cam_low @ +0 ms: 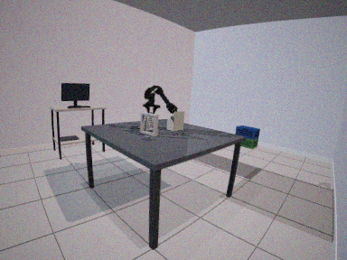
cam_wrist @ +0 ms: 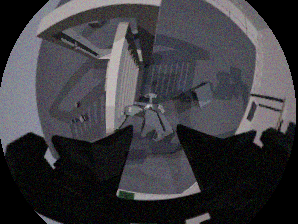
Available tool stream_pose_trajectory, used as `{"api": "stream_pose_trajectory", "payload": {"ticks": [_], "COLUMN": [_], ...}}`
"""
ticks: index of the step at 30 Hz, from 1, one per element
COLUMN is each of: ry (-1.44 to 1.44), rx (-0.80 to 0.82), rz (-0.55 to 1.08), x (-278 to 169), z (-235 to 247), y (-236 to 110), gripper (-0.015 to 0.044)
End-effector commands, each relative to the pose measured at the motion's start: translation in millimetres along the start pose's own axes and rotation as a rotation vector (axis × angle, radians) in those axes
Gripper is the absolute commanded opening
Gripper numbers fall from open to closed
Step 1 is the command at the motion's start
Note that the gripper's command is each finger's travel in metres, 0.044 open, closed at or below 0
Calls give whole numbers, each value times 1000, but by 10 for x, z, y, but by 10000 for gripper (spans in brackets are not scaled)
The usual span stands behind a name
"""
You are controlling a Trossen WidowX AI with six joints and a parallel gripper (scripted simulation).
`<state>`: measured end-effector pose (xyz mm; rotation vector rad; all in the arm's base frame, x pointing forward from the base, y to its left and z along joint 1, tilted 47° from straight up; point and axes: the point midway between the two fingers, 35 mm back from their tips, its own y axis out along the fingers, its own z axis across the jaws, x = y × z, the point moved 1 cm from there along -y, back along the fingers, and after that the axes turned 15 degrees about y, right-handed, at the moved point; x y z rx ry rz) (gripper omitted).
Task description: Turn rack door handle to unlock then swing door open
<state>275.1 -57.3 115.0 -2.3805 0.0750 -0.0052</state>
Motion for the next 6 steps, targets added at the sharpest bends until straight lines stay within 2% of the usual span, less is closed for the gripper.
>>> {"api": "stream_pose_trajectory", "payload": {"ticks": [1,6], "ry": [5,5], "rx": [5,5], "rz": [1,1], "x": [7,6], "z": [-2,-2], "y": [-67,-145], "gripper": [287,287]}}
